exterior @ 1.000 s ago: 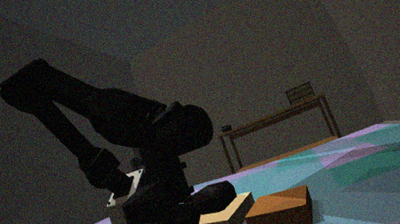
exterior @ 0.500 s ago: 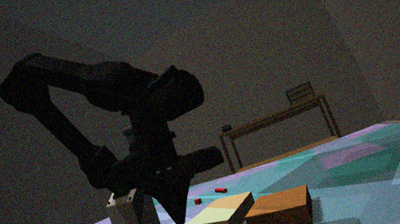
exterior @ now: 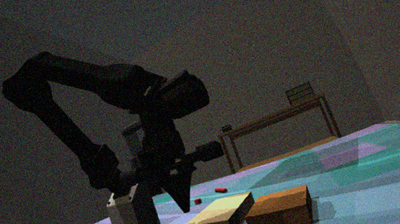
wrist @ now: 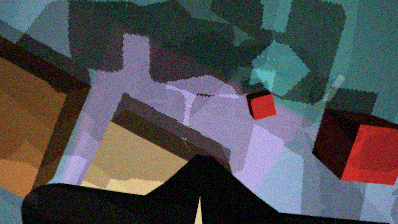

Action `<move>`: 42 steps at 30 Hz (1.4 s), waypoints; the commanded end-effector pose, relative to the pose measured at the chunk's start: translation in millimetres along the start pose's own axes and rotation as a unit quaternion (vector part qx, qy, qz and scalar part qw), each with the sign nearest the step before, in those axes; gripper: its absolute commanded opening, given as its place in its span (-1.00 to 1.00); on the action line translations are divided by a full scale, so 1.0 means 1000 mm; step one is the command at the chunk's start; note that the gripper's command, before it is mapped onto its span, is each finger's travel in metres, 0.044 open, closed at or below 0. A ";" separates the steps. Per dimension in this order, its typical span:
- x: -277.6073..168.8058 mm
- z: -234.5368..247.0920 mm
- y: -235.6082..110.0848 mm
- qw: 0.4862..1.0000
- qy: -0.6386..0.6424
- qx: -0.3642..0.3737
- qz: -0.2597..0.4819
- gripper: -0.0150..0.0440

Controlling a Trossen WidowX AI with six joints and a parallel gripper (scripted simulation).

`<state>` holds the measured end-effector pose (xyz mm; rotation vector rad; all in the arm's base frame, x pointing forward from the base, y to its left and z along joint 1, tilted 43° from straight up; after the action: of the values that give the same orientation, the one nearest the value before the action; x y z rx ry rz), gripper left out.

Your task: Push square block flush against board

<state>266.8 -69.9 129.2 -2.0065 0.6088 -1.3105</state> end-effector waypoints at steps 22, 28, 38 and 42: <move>-0.091 0.001 0.002 0.904 -0.428 -0.001 0.006 -0.49; -0.109 -0.004 0.003 0.855 -0.518 -0.004 0.004 -0.49; -0.119 -0.007 0.004 0.823 -0.568 -0.006 0.003 -0.49; -0.119 -0.006 0.025 0.823 -0.568 -0.005 0.003 -0.49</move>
<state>215.9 4.8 53.8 -2.3157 0.0179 0.0367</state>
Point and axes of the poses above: the point midway between the two fingers, 35 mm back from their tips, its own y axis out along the fingers, its own z axis across the jaws, x = y × z, the point moved 9 cm from there along -y, back along the fingers, and after that the axes turned 9 degrees about -y, right-handed, at the moved point
